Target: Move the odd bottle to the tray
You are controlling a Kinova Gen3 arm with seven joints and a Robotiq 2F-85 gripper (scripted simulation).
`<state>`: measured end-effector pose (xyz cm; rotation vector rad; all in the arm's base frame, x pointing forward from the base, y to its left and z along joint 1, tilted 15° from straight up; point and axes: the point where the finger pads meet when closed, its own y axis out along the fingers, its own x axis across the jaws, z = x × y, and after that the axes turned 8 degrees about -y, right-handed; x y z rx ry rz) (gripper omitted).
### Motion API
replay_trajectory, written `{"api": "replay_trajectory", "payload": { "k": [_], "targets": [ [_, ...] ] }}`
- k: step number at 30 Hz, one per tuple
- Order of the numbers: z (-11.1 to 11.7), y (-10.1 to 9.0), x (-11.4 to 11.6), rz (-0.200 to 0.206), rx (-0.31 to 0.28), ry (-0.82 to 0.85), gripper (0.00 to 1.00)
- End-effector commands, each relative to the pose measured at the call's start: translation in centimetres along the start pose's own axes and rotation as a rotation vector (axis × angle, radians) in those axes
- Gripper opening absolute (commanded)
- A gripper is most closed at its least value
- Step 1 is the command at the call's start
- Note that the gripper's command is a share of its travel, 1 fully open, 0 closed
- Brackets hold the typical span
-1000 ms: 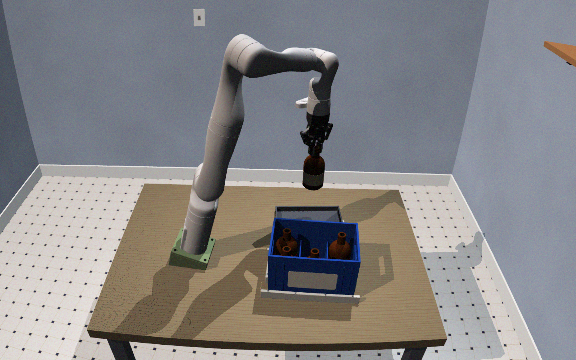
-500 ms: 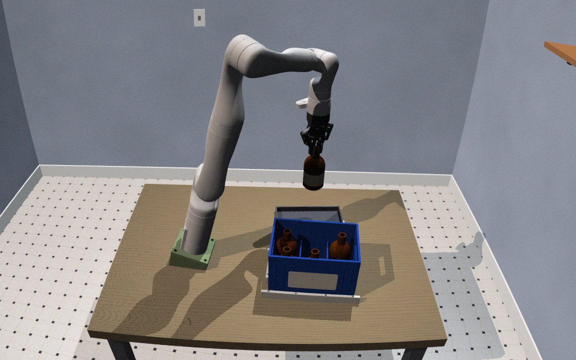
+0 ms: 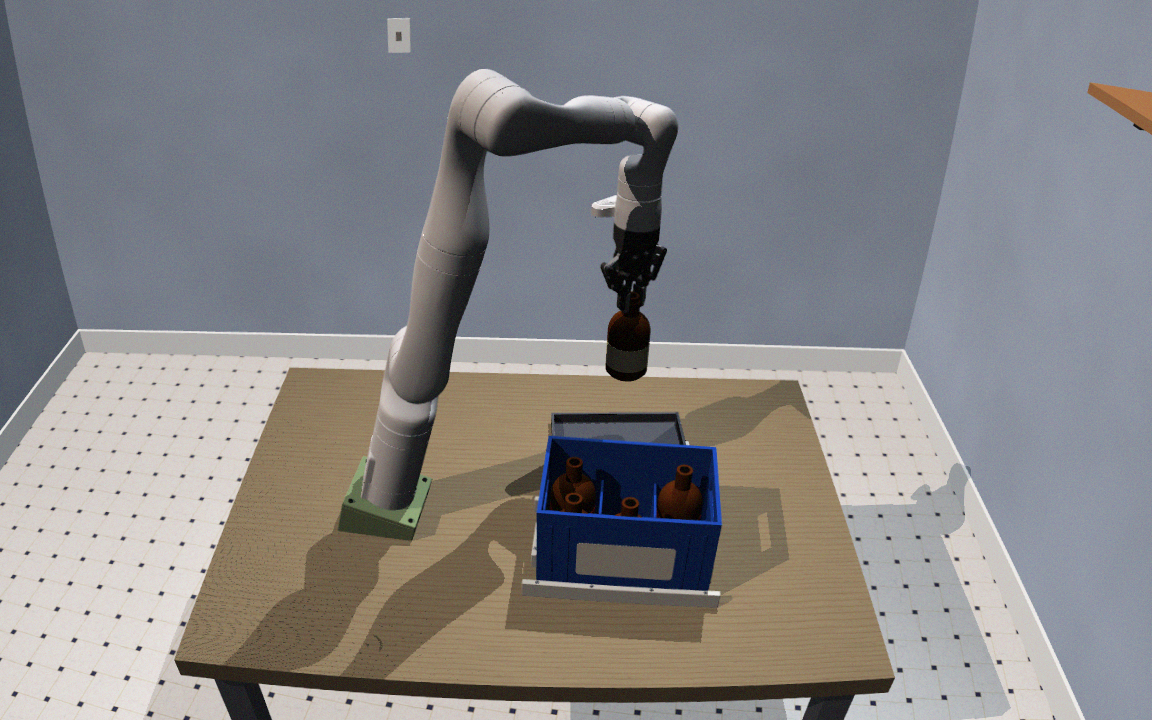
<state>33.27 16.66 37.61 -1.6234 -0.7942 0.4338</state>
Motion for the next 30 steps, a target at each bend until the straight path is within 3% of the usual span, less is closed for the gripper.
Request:
{"api": "replay_trajectory", "payload": {
  "k": [1,20,30],
  "targets": [
    [0.0,0.0,0.0,-0.001,-0.001,0.0,0.0],
    [0.0,1.1,0.0,-0.001,-0.001,0.0,0.0],
    [0.0,3.0,0.0,-0.001,-0.001,0.0,0.0]
  ]
}}
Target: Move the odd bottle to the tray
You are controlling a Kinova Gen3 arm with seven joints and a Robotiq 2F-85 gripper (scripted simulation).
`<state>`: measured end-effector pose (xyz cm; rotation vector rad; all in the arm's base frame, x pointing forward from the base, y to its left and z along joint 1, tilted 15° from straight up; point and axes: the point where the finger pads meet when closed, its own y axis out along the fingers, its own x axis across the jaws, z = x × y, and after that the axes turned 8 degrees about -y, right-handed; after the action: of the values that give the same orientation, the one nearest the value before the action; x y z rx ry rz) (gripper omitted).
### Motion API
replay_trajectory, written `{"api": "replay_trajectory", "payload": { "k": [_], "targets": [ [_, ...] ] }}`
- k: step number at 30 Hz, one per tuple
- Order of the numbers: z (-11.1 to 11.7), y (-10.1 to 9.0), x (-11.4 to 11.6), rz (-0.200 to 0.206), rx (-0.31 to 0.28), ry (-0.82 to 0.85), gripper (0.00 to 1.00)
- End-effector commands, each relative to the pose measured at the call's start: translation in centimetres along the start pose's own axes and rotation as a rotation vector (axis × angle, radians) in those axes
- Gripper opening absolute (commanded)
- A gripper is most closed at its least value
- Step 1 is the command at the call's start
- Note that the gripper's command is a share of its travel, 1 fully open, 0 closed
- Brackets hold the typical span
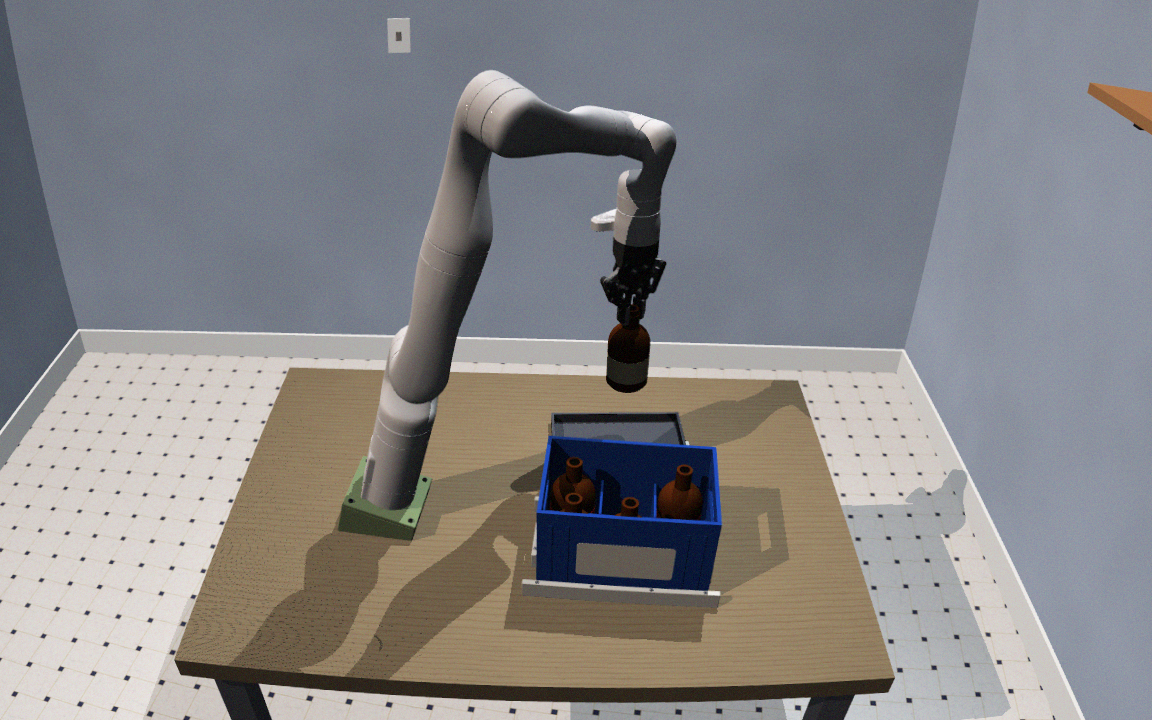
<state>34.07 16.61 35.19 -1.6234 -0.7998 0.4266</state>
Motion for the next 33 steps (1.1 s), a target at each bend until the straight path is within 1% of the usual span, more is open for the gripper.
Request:
{"api": "replay_trajectory", "payload": {
  "k": [1,5,7,22,24,33],
  "targets": [
    [0.1,0.7,-0.1,0.006,0.003,-0.001,0.0],
    [0.1,1.7,-0.1,0.006,0.003,-0.001,0.0],
    [0.1,1.7,-0.1,0.006,0.003,-0.001,0.0],
    [0.1,6.2,-0.2,0.006,0.003,-0.001,0.0],
    [0.1,6.2,-0.2,0.006,0.003,-0.001,0.0],
    [0.1,8.8,-0.2,0.006,0.003,-0.001,0.0]
  ]
}}
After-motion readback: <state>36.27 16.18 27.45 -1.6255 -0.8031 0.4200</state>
